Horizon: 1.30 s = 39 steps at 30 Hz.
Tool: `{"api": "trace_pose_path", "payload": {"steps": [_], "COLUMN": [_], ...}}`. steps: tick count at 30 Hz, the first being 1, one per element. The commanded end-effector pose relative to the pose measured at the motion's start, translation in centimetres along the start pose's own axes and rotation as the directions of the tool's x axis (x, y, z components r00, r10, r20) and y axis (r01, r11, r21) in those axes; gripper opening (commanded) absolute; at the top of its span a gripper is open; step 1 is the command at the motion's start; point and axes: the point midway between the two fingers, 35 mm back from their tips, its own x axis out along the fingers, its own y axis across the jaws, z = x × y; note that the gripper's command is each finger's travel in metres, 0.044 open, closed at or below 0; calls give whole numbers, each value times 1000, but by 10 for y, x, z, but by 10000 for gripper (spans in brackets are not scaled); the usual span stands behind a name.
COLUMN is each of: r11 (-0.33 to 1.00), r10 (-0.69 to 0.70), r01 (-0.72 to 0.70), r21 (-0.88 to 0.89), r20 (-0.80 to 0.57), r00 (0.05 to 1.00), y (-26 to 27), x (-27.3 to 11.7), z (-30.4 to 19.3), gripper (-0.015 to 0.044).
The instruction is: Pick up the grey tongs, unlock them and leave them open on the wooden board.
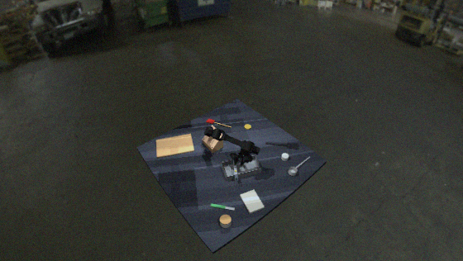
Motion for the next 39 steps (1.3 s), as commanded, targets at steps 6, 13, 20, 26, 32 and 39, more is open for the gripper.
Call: {"api": "trace_pose_path", "payload": {"steps": [6, 13, 20, 26, 32, 39], "r11": [1000, 1000, 1000, 999, 999, 999], "r10": [-13, -20, -28, -35, -41, -48], "r01": [13, 20, 28, 34, 41, 48], "r21": [-6, -6, -7, -7, -8, -9], "r20": [-16, -35, -54, -71, -87, -107], "r00": [1000, 999, 998, 997, 995, 993], "y": [1, 1, 1, 0, 0, -1], "x": [11, 22, 34, 44, 54, 65], "z": [-1, -1, -2, -2, -3, -5], "gripper": [260, 260, 260, 260, 260, 260]}}
